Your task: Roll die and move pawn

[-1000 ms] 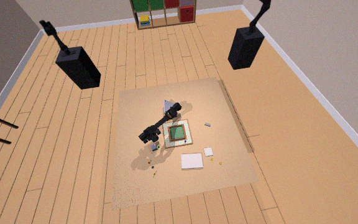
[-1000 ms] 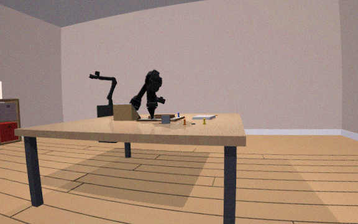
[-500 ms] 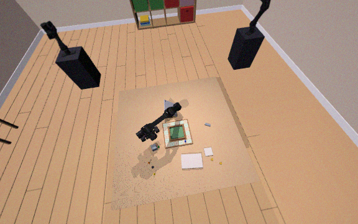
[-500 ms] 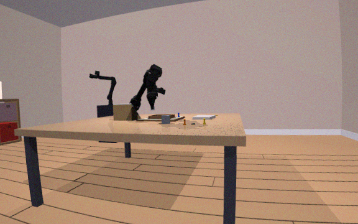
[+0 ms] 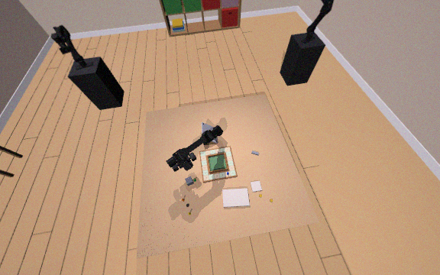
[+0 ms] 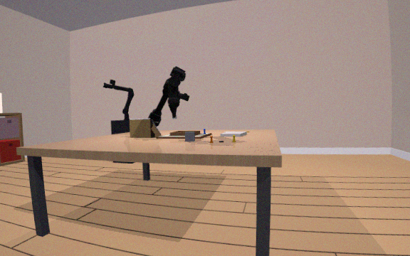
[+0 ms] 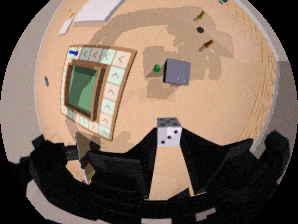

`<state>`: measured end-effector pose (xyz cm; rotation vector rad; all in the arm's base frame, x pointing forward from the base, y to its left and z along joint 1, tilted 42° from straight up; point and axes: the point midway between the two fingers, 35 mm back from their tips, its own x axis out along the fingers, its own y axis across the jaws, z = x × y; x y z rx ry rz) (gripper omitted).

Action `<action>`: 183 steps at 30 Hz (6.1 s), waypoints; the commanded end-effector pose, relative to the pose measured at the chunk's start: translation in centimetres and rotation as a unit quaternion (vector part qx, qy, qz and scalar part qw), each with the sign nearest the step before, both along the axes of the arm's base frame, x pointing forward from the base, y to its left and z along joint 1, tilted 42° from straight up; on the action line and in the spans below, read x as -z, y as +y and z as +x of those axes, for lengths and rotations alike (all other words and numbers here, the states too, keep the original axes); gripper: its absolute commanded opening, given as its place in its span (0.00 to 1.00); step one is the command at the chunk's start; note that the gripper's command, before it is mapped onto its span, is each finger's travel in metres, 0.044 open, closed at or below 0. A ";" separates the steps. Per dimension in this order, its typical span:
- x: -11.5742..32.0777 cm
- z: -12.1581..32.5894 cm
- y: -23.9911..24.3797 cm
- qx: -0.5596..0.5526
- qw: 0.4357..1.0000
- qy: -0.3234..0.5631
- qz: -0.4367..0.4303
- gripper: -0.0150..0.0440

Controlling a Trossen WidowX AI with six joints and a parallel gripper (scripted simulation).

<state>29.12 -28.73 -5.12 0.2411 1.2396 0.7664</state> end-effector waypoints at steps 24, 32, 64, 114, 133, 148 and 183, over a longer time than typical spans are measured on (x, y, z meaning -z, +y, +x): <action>-6.7 1.8 7.8 0.282 0.927 0.243 0.041 0.25; -8.3 1.6 10.4 0.361 0.877 0.311 0.053 0.25; -12.5 -2.3 21.4 0.617 0.567 0.538 0.093 0.25; -15.4 -2.7 22.6 0.812 0.509 0.252 -0.135 0.25; -16.8 -2.8 21.3 0.813 0.508 0.252 -0.137 0.74; -13.8 -2.9 20.9 0.629 0.549 0.543 0.087 1.00; -17.1 8.5 27.2 -0.122 0.988 -0.096 -0.006 0.59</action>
